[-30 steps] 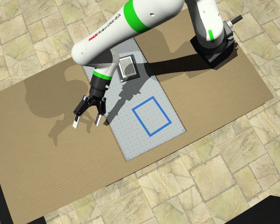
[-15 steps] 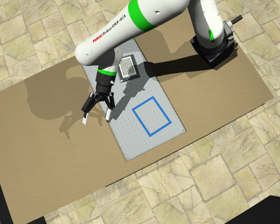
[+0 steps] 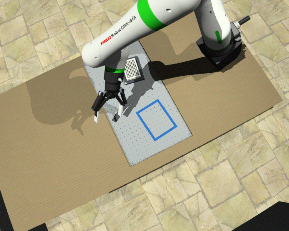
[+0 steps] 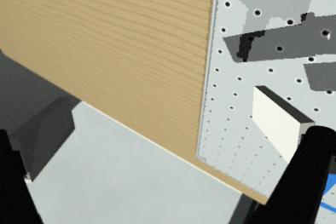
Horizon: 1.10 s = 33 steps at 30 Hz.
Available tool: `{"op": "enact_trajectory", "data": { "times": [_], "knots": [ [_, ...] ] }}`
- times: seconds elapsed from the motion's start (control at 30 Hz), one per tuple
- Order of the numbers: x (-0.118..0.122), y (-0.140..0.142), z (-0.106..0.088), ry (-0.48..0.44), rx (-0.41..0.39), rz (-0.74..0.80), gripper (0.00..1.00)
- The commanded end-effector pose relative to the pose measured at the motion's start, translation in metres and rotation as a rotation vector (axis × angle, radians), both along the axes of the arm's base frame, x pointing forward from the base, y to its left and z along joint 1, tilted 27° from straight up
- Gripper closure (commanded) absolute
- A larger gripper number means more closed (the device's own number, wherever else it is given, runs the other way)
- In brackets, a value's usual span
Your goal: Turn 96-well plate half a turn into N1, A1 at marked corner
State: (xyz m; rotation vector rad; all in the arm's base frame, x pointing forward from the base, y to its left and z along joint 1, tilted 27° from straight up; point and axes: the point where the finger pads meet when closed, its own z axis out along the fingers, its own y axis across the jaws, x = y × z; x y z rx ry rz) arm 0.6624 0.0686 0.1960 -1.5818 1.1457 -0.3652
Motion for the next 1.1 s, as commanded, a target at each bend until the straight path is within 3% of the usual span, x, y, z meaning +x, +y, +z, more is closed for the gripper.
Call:
{"op": "enact_trajectory", "data": {
  "times": [0.0,0.1,0.27,0.33,0.47,0.53,0.7,0.77,1.07],
  "knots": [
    [-0.01,-0.003,-0.011,0.022,0.001,-0.001,0.0],
    [-0.016,-0.006,-0.017,0.087,-0.012,-0.01,0.0],
    [-0.028,-0.013,-0.029,0.092,-0.013,-0.011,0.0],
    [-0.034,-0.017,-0.035,0.156,-0.028,-0.024,0.0],
    [-0.046,-0.024,-0.045,0.161,-0.029,-0.025,0.0],
    [-0.052,-0.029,-0.051,0.223,-0.046,-0.043,0.0],
    [-0.062,-0.036,-0.06,0.226,-0.047,-0.044,0.0],
    [-0.069,-0.042,-0.065,0.286,-0.066,-0.066,0.0],
    [-0.096,-0.066,-0.086,0.347,-0.088,-0.094,0.0]
  ]
}}
